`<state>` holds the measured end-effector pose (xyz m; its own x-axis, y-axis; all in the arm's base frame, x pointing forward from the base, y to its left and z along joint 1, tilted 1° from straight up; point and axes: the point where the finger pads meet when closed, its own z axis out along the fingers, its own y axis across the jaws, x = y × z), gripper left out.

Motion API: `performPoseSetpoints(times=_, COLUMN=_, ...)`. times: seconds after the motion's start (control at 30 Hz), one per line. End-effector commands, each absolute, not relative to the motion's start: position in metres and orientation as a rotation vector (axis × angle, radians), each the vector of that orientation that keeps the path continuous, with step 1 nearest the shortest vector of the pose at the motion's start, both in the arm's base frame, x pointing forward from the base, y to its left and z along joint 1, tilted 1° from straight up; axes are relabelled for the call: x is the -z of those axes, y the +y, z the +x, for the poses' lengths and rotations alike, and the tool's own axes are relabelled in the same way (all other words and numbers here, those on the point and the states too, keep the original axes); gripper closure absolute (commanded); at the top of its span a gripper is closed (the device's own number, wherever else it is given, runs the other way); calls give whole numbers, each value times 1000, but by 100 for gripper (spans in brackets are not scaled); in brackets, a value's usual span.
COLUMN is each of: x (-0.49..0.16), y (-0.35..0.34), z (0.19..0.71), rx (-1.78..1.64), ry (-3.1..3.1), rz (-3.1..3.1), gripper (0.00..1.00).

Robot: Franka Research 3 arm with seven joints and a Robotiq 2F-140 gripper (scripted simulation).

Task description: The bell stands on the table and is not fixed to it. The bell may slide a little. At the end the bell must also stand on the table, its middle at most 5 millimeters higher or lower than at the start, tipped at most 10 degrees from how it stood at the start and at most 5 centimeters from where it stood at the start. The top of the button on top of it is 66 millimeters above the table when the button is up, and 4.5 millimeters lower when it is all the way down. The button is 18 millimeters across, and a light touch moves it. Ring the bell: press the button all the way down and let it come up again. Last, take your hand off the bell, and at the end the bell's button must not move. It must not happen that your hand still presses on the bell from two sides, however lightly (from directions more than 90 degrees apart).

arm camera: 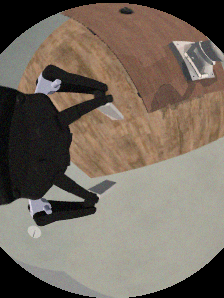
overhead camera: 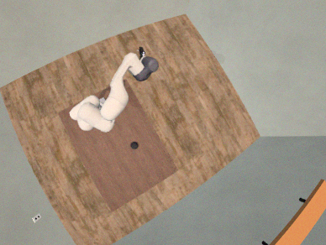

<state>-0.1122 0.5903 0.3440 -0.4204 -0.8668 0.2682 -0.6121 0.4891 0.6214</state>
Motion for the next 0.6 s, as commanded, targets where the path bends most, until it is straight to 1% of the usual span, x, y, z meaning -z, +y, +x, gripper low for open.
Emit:
performPoseSetpoints(times=0.0, x=-329, y=593, z=-72, rx=597, ry=-2240, rz=1200, gripper=0)
performPoseSetpoints(times=0.2, x=-304, y=589, z=-3, rx=585, ry=-2358, rz=1135, gripper=0)
performPoseSetpoints(times=0.27, x=-304, y=589, z=-3, rx=585, ry=-2358, rz=1135, gripper=0)
performPoseSetpoints(times=0.3, x=-294, y=585, z=26, rx=578, ry=-2407, rz=1104, gripper=0)
performPoseSetpoints(times=0.57, x=-265, y=564, z=110, rx=547, ry=-2546, rz=1008, gripper=0)
